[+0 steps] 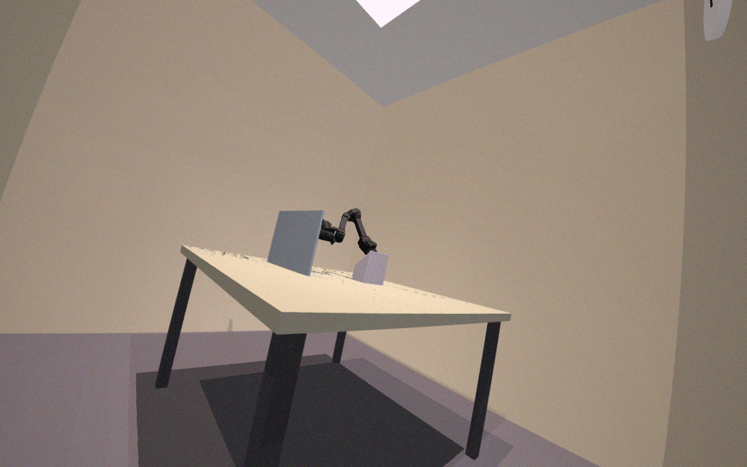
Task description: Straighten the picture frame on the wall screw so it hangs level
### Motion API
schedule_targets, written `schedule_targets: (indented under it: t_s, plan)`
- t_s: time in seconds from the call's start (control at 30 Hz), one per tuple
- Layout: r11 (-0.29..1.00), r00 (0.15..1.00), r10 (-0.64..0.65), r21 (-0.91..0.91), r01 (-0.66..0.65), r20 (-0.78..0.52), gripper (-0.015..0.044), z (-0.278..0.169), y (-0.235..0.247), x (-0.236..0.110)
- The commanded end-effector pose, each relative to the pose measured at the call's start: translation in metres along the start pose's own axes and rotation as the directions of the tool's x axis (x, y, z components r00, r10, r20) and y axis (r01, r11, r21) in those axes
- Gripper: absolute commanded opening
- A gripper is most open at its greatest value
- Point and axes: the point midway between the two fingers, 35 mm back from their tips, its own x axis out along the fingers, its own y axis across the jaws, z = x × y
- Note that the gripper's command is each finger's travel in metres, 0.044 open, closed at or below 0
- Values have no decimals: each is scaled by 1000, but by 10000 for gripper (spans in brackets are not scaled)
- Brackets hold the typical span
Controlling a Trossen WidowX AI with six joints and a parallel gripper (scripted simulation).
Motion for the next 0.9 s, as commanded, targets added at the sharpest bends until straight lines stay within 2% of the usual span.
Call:
schedule_targets:
  t_s: [0.0,0.87]
  plan:
    - [1000,1000,-1,17,1,1,0,0,0,0]
    - [982,1000,0,187,0,1,0,0,1,0]
